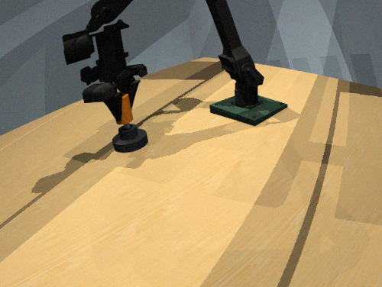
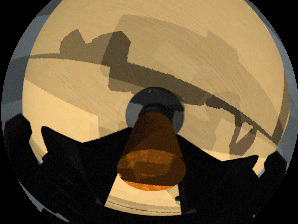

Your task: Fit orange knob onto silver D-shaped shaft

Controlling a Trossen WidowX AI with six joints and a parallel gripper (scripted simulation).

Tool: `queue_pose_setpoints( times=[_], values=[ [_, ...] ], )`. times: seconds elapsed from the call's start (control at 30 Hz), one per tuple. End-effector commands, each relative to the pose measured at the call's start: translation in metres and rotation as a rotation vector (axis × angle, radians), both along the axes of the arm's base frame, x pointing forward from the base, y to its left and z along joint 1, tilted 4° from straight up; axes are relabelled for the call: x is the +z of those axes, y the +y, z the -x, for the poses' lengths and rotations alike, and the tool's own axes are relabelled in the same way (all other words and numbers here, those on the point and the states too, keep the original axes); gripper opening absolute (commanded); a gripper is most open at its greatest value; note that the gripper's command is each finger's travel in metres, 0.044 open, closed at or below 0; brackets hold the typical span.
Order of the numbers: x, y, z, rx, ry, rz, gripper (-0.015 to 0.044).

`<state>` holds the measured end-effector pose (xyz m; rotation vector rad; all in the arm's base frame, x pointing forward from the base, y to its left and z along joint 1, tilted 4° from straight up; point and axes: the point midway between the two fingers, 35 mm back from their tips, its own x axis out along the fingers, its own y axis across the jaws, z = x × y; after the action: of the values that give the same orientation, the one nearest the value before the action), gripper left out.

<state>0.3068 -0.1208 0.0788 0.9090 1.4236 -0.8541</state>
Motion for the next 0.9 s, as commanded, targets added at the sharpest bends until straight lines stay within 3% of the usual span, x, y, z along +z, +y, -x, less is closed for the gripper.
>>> queue_pose_setpoints(
  times=[0.0,0.87],
  values=[
    [-0.0003,-0.0006,-0.0004,-0.006,-0.001,0.005,0.0000],
    [-0.0012,0.0005,0.0028,0.024,-0.002,0.004,0.0000]
  ],
)
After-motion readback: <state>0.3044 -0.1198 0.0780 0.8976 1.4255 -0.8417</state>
